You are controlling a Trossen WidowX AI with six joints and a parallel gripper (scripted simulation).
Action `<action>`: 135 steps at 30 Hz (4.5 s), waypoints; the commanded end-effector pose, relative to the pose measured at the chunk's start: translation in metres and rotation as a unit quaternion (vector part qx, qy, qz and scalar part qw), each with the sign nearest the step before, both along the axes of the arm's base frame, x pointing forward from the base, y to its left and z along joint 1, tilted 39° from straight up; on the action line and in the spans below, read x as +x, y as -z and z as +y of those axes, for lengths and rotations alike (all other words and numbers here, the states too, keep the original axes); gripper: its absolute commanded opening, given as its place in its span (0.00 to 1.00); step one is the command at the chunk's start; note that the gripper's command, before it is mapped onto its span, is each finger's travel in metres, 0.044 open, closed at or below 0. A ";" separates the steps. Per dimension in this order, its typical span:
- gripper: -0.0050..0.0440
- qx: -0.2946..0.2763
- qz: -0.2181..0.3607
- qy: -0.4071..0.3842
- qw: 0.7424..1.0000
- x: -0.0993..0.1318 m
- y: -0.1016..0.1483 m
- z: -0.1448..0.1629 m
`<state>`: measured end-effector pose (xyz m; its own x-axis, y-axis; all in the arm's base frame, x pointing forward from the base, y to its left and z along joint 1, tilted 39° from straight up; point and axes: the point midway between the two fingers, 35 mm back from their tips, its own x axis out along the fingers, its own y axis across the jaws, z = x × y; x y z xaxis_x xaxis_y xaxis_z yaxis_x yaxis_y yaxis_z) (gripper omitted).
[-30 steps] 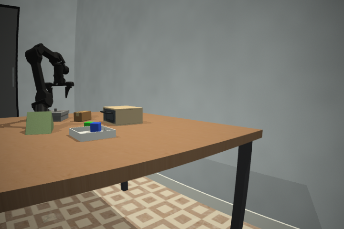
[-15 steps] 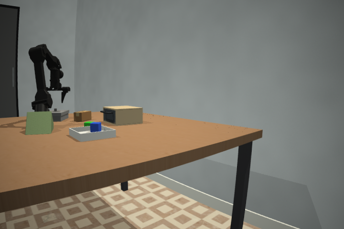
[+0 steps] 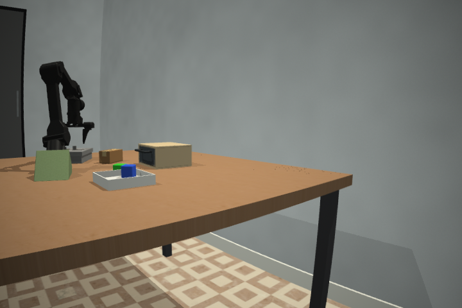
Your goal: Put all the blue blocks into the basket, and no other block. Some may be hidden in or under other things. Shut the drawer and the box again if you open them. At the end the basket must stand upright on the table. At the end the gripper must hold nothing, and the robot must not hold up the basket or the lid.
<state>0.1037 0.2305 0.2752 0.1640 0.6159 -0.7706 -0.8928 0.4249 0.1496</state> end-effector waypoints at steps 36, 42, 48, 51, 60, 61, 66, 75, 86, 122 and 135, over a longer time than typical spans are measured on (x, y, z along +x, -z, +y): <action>0.10 -0.007 0.003 0.001 1.000 0.000 0.005 0.001; 0.10 -0.007 0.003 0.001 1.000 0.000 0.004 0.000; 0.10 -0.007 0.003 0.001 1.000 -0.003 -0.012 -0.012; 0.10 -0.007 0.003 0.001 1.000 -0.006 -0.028 -0.024; 0.10 -0.007 0.003 0.001 1.000 -0.009 -0.042 -0.036; 0.10 -0.007 0.003 0.001 1.000 -0.009 -0.042 -0.036; 0.10 -0.021 -0.053 -0.070 0.996 -0.047 -0.042 -0.025; 0.10 -0.034 -0.103 -0.133 0.985 -0.113 -0.038 -0.013; 0.10 -0.052 -0.171 -0.220 0.959 -0.177 -0.026 -0.012; 0.10 -0.070 -0.237 -0.304 0.920 -0.233 0.069 0.035; 0.10 -0.070 -0.237 -0.304 0.920 -0.232 0.077 0.042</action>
<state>-0.1285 0.2706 0.2025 0.1612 0.6107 -0.7753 -0.9233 -0.1842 -0.3371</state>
